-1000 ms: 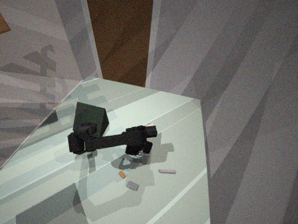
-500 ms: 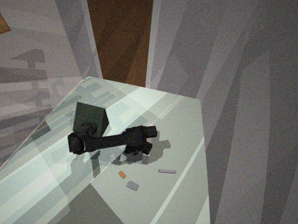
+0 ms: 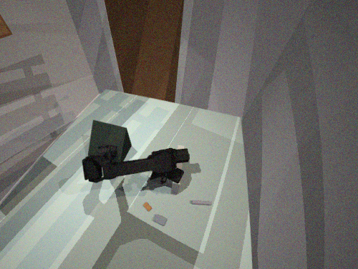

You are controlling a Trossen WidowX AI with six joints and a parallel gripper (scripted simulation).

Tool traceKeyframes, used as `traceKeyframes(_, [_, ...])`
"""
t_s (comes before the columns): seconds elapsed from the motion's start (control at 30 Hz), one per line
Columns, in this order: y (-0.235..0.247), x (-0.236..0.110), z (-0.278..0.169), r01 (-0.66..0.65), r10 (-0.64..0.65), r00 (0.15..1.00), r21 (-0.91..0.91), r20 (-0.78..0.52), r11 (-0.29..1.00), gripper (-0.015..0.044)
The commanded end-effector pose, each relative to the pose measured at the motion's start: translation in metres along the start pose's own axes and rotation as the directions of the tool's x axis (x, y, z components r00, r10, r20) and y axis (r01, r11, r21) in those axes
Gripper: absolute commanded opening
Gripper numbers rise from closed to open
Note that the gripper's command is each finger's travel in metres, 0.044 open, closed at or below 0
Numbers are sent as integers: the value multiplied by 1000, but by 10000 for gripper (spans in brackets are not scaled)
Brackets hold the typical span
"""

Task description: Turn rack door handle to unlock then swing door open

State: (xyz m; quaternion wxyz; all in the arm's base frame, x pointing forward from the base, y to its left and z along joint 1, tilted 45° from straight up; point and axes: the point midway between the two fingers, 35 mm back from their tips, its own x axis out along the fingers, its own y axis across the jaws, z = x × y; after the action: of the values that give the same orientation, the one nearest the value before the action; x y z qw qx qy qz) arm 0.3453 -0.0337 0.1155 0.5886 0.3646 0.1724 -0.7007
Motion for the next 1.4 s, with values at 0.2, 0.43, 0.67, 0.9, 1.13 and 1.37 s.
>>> traceKeyframes(0.2, [0, 0, -1, 3, -3, 1000, -168, 0, 986, 289])
traceKeyframes(0.43, [0, 0, -1, 2, -3, 1000, -493, 0, 870, 289])
traceKeyframes(0.67, [0, 0, -1, 1, -3, 1000, -760, 0, 650, 289])
traceKeyframes(0.9, [0, 0, -1, 0, -3, 1000, -935, -1, 354, 289])
traceKeyframes(1.13, [0, 0, -1, 0, -3, 1000, -1000, -1, 15, 289])
traceKeyframes(1.37, [0, 0, -1, -1, -3, 1000, -945, -1, -326, 289])
